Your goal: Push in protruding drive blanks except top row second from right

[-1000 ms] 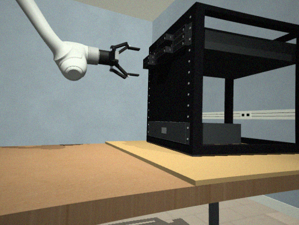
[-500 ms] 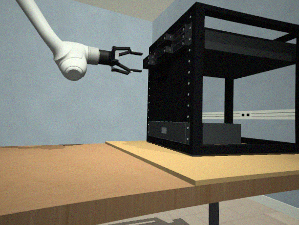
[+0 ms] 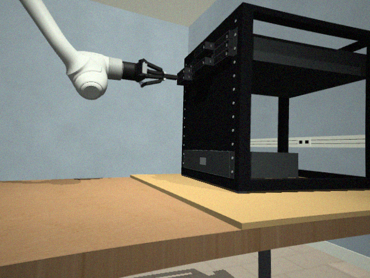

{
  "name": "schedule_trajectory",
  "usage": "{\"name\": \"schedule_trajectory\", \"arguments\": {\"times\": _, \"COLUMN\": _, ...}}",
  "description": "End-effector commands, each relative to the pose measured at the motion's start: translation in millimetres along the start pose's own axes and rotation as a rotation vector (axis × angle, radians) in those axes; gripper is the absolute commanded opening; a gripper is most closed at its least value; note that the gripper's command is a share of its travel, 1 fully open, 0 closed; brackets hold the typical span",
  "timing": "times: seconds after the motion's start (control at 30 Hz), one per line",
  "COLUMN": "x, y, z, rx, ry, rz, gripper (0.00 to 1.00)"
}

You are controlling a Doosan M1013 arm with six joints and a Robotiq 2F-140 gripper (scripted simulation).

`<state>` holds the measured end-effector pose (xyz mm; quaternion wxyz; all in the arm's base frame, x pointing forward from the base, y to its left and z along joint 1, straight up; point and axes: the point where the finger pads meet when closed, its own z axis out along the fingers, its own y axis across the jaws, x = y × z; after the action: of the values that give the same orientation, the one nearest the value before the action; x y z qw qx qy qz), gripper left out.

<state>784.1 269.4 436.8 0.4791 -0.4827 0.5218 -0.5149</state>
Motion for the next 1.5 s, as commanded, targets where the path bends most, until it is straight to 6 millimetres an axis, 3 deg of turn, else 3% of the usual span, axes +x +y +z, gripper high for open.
{"name": "schedule_trajectory", "arguments": {"times": 0.0, "x": -0.7, "y": -4.2, "z": 0.9, "rx": 0.006, "ry": 0.005, "rz": 0.003, "gripper": 0.10}}
{"name": "schedule_trajectory", "arguments": {"times": 1.0, "x": 0.4, "y": -4.2, "z": 0.8, "rx": 0.006, "ry": 0.005, "rz": 0.003, "gripper": 0.10}}
{"name": "schedule_trajectory", "arguments": {"times": 1.47, "x": 28.9, "y": -3.3, "z": -3.2, "rx": 0.006, "ry": 0.005, "rz": 0.003, "gripper": 0.10}}
